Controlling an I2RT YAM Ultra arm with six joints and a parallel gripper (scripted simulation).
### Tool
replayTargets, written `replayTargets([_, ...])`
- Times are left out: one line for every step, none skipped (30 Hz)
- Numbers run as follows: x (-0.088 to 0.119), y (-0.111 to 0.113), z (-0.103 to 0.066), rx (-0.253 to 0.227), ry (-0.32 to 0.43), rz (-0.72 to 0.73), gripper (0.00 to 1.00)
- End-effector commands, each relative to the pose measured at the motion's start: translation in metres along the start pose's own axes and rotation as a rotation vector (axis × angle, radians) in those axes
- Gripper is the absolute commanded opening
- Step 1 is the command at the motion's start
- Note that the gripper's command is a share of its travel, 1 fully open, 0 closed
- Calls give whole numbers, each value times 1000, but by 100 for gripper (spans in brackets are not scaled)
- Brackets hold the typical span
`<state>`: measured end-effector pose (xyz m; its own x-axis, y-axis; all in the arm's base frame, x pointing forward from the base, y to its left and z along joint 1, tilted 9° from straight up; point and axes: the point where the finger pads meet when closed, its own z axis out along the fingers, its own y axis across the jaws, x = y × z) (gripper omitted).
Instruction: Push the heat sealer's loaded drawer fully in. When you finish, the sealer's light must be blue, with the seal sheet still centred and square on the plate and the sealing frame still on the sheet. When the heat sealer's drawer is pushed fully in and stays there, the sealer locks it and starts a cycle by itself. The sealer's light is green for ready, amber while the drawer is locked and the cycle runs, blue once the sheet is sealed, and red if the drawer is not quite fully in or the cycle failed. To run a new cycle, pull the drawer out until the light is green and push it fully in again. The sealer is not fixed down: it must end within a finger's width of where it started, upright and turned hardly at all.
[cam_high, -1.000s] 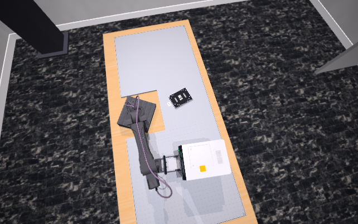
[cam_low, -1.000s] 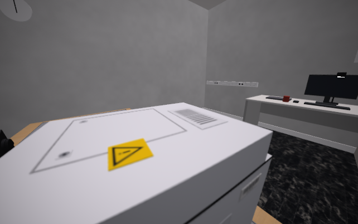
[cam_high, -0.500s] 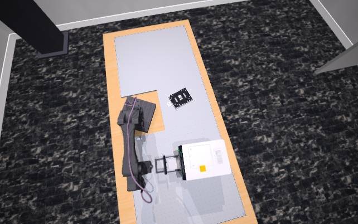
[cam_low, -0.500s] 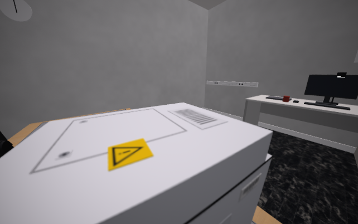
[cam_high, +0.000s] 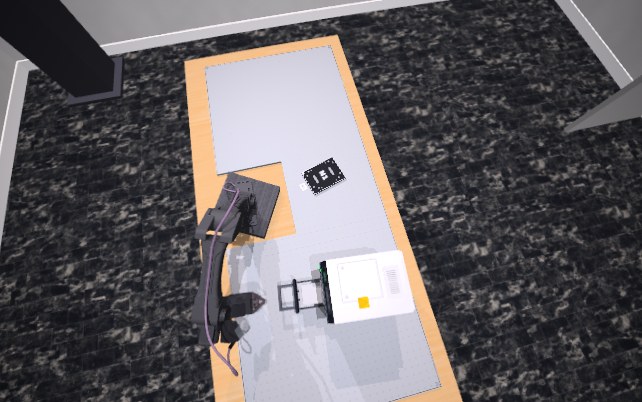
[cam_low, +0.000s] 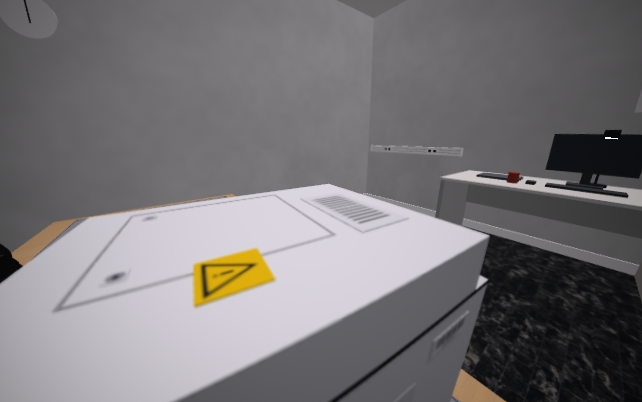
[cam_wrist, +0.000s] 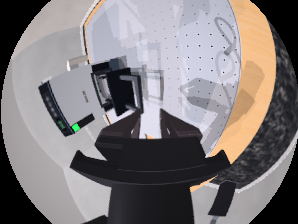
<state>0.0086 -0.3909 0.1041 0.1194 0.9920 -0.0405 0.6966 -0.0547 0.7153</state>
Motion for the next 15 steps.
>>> replayTargets([0, 22, 2, -66, 22, -62, 30])
replayTargets([-2, 12, -6, -98, 8, -48, 30])
replayTargets([-2, 9, -8, -131, 8, -48, 30])
replayTargets([-2, 5, -10, -165, 8, -47, 30])
replayTargets([-2, 5, -10, -198, 9, -47, 30])
replayTargets([-2, 5, -10, -231, 9, -46, 30])
replayTargets([-2, 5, -10, -239, 9, -46, 30])
replayTargets([-2, 5, -10, -239, 9, -46, 30])
replayTargets([-2, 5, -10, -239, 9, -46, 30])
replayTargets([-2, 8, -7, -239, 19, -53, 30])
replayTargets([-1, 10, -4, -240, 25, -58, 30])
replayTargets([-1, 10, -4, -240, 25, -58, 30])
replayTargets([-1, 10, -4, -240, 25, -58, 30])
replayTargets([-1, 10, -4, -240, 25, -58, 30])
replayTargets([-1, 10, -4, -240, 25, -58, 30])
